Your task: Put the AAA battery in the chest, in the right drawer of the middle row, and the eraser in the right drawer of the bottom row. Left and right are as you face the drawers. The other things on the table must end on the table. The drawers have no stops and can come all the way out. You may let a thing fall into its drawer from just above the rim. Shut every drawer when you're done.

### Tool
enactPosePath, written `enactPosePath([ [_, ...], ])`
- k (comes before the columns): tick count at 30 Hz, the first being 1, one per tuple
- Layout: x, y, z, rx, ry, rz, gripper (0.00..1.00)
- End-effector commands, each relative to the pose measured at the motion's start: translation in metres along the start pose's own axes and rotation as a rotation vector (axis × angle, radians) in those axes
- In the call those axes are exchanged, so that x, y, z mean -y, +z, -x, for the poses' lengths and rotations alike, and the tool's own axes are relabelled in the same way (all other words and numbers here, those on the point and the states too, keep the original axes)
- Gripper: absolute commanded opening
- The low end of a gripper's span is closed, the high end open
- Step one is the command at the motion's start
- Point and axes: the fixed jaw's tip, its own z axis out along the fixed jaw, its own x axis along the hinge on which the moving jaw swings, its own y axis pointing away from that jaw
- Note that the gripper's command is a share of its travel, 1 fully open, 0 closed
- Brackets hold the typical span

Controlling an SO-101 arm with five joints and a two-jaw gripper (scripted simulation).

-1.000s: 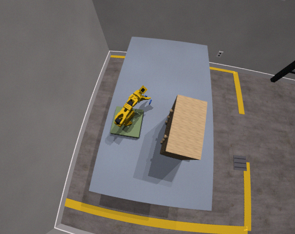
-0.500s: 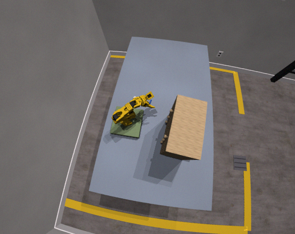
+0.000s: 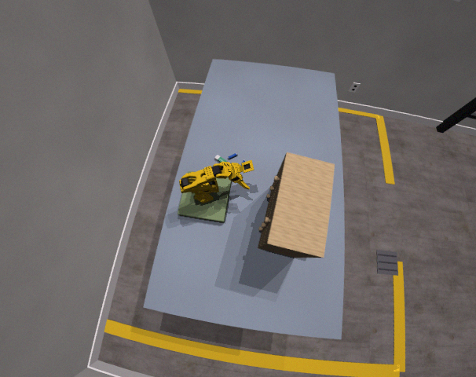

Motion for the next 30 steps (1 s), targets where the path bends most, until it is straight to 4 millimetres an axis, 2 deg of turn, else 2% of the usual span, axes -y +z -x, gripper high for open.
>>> enactPosePath([
  [1,0.021,-0.004,-0.001,-0.044,0.034,-0.090,0.50],
  [3,0.021,-0.004,-0.001,-0.044,0.034,-0.090,0.50],
  [18,0.083,-0.029,-0.023,-0.229,0.226,-0.360,0.50],
  [20,0.083,-0.029,-0.023,-0.229,0.226,-0.360,0.50],
  [26,0.101,-0.044,-0.035,-0.306,0.320,-0.444,0.50],
  [30,0.102,-0.045,-0.036,-0.313,0.329,-0.451,0.50],
])
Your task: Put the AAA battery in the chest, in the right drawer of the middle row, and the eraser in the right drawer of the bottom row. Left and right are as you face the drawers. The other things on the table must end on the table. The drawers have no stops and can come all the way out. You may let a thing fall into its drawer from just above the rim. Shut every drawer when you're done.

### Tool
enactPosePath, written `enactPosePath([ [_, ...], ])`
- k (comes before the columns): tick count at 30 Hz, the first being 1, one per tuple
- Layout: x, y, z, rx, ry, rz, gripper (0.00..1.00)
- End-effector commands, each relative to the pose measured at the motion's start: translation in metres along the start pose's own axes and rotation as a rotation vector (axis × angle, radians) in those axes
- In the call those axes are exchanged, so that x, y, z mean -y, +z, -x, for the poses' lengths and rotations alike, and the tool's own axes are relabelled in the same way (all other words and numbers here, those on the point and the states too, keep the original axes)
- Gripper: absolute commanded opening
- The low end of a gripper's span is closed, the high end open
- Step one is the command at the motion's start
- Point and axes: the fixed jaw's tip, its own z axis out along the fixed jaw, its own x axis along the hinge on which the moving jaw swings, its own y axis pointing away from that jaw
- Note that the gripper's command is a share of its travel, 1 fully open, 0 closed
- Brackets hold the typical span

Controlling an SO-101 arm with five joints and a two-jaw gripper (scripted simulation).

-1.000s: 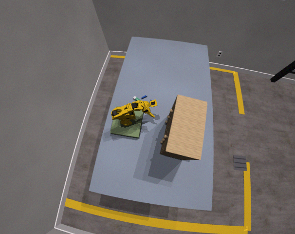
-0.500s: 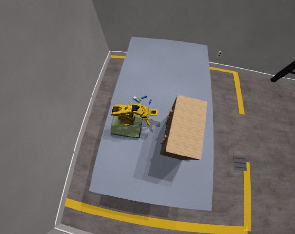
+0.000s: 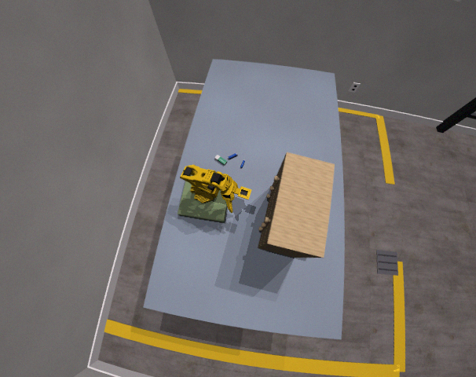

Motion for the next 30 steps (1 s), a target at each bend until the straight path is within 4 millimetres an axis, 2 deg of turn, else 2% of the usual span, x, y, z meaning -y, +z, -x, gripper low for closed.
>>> enactPosePath([
  [1,0.004,-0.002,0.000,-0.012,0.006,-0.012,0.50],
  [24,0.004,-0.002,0.000,-0.012,0.006,-0.012,0.50],
  [30,0.015,-0.002,0.018,0.114,-0.090,-0.061,0.46],
])
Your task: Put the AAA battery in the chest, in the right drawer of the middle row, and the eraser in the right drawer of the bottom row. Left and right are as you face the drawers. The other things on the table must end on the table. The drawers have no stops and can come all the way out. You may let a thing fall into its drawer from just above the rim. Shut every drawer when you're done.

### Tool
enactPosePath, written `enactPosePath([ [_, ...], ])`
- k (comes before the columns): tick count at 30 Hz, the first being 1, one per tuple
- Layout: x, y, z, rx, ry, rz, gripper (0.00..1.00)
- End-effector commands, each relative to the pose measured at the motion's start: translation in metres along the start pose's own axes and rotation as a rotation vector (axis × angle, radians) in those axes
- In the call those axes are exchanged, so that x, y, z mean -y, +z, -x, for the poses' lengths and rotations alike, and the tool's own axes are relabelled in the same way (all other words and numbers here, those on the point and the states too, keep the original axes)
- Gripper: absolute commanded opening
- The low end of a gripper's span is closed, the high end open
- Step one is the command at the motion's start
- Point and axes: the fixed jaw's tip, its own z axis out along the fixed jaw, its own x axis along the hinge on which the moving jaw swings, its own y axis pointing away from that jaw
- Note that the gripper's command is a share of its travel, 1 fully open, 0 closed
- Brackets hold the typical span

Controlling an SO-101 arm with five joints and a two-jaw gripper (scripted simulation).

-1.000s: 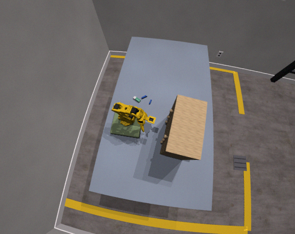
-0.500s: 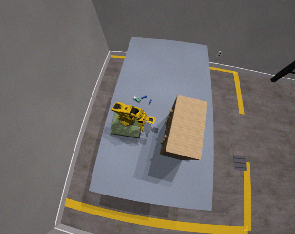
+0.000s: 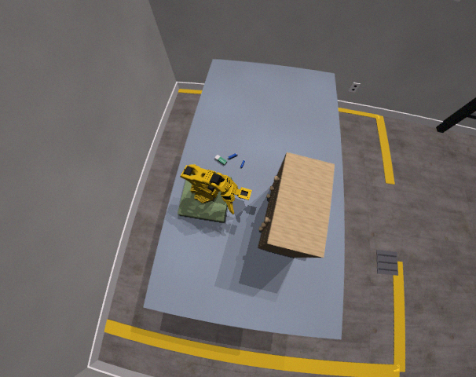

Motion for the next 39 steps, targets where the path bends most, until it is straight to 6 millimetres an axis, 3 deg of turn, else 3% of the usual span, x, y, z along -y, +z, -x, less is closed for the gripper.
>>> enactPosePath([
  [1,0.009,-0.001,0.014,0.093,-0.056,-0.042,0.46],
  [12,0.032,-0.007,0.038,0.259,-0.207,-0.168,0.40],
  [26,0.070,-0.028,0.069,0.447,-0.449,-0.460,0.31],
  [39,0.078,-0.034,0.073,0.471,-0.497,-0.528,0.24],
])
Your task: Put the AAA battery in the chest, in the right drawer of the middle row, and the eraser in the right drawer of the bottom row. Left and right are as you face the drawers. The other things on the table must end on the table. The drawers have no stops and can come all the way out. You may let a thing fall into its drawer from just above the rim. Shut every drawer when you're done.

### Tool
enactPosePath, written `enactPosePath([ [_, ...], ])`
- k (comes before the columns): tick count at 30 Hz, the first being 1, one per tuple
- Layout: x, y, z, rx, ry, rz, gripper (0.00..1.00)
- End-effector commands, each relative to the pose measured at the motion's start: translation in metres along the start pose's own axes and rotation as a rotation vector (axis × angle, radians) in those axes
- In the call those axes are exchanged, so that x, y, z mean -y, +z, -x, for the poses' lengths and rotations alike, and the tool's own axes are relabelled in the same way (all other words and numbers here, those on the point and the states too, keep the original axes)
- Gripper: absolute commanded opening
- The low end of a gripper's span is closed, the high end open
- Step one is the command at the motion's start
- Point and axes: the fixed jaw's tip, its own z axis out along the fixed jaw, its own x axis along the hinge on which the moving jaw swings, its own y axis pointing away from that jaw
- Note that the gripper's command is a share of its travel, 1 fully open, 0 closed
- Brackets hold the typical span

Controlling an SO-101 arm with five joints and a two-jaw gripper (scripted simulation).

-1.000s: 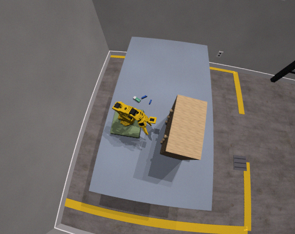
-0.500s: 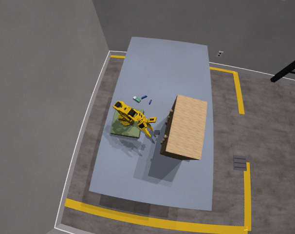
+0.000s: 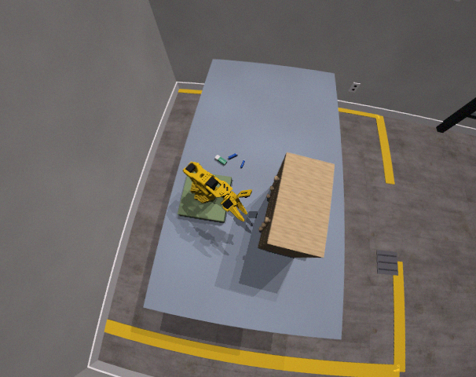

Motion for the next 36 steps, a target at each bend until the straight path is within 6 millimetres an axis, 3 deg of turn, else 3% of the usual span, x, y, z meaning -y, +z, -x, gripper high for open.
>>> enactPosePath([
  [1,-0.001,0.001,-0.004,-0.009,-0.004,-0.006,0.23],
  [6,-0.001,0.001,-0.004,-0.009,-0.004,-0.006,0.21],
  [20,-0.031,0.047,-0.009,0.036,-0.028,0.038,0.21],
  [36,-0.031,0.047,-0.009,0.036,-0.028,0.038,0.21],
])
